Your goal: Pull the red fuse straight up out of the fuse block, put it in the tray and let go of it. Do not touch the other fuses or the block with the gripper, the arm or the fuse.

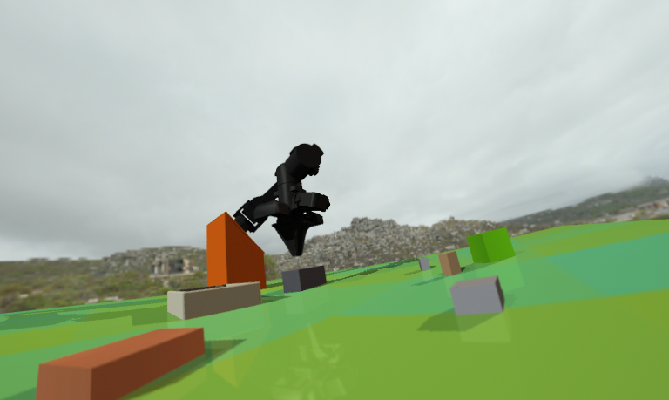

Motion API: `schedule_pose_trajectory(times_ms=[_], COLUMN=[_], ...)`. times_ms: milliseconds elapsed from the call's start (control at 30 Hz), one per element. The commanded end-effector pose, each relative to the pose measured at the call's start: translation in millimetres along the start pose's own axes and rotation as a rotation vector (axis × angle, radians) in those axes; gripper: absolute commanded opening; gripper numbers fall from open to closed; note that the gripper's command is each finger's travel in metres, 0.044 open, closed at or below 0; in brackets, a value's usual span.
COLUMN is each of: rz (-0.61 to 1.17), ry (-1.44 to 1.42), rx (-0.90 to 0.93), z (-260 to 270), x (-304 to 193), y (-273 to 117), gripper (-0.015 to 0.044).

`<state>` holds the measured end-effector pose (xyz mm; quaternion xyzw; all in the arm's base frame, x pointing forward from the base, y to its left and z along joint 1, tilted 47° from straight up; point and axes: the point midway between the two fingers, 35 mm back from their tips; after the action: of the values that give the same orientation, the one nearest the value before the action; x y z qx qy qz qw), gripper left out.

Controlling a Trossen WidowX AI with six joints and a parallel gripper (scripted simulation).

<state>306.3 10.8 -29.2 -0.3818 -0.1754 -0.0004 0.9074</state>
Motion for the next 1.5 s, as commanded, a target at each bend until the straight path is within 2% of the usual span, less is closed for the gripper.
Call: schedule_pose_trajectory(times_ms=[0,1333,1467], rz=[-0.002,-0.003,0.0], ry=[0.008,0.008,0.001], rx=[0.003,0.005,0.002], z=[0,3,3], x=[0,1,0], y=[3,34,33], gripper=[0.0066,0.0066,0.004])
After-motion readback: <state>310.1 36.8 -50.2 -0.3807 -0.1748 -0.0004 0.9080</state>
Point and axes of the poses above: the point midway between the two fingers, 35 mm back from their tips, its own y axis out along the fingers, its own z axis across the jaws, x = y × z, and after that the axes turned 6 degrees about -y, right-handed
